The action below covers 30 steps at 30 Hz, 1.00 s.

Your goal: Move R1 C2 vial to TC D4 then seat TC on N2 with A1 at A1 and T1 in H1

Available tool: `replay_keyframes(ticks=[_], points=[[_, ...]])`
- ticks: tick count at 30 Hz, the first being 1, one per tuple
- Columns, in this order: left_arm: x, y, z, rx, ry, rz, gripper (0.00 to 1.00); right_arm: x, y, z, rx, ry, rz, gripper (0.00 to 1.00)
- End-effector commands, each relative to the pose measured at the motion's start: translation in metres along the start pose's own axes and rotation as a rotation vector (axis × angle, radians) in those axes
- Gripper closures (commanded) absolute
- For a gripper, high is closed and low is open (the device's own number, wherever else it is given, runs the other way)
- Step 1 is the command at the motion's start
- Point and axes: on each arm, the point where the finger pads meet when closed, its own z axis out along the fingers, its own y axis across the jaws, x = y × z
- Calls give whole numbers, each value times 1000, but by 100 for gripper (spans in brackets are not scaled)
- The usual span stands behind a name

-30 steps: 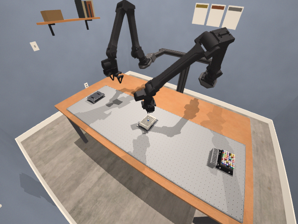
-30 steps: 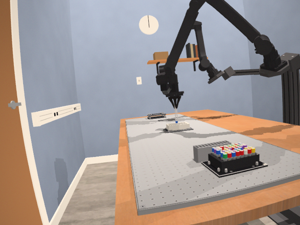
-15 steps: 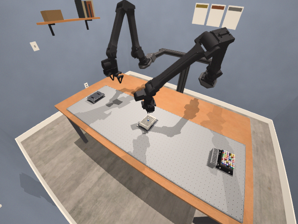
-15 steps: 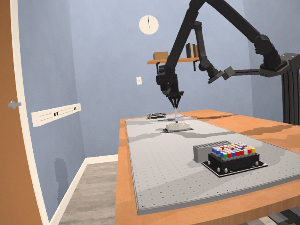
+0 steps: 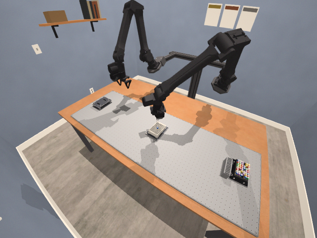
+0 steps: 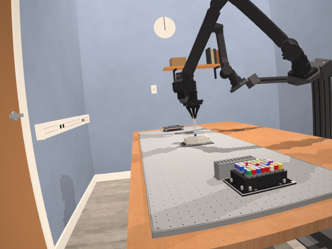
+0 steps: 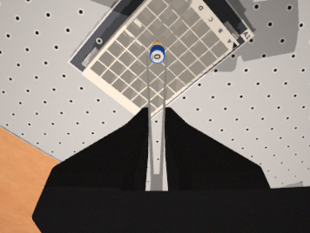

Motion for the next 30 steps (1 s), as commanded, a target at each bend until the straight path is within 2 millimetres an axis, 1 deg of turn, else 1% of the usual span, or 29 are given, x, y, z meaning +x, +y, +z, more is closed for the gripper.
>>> replay_keyframes(ticks=[1, 4, 8, 9, 11, 13, 14, 15, 17, 20, 22, 25, 26, 28, 30], points=[[-3, -16, -19, 36, -3, -15, 89, -11, -2, -5, 2, -24, -10, 0], [-2, -10, -12, 17, 1, -13, 89, -11, -2, -5, 2, -24, -10, 0], [-3, -13, -25, 37, -1, -13, 89, -11, -2, -5, 2, -24, -10, 0], [-2, -12, -26, 36, -1, -13, 89, -11, -2, -5, 2, -24, -10, 0], [2, -6, -18, 16, 3, -6, 89, -11, -2, -5, 2, -24, -10, 0], [2, -6, -18, 16, 3, -6, 89, -11, -2, -5, 2, -24, -10, 0], [4, 4, -2, -14, 7, -2, 89, -11, -2, -5, 2, -24, -10, 0], [5, 5, -4, -15, 7, -1, 89, -11, -2, -5, 2, -24, -10, 0], [2, 1, -16, 3, 5, -6, 89, -11, -2, -5, 2, -24, -10, 0], [-4, -11, -31, 37, -1, -16, 89, -11, -2, -5, 2, -24, -10, 0], [-1, -11, -32, 35, 0, -12, 89, -11, -2, -5, 2, -24, -10, 0], [5, 0, -18, 2, 6, -1, 89, -11, -2, -5, 2, -24, -10, 0], [3, 1, -19, 1, 6, -4, 89, -11, -2, -5, 2, -24, -10, 0], [-2, -2, -29, 18, 2, -13, 89, -11, -2, -5, 2, -24, -10, 0], [-2, -2, -29, 18, 2, -13, 89, -11, -2, -5, 2, -24, -10, 0]])
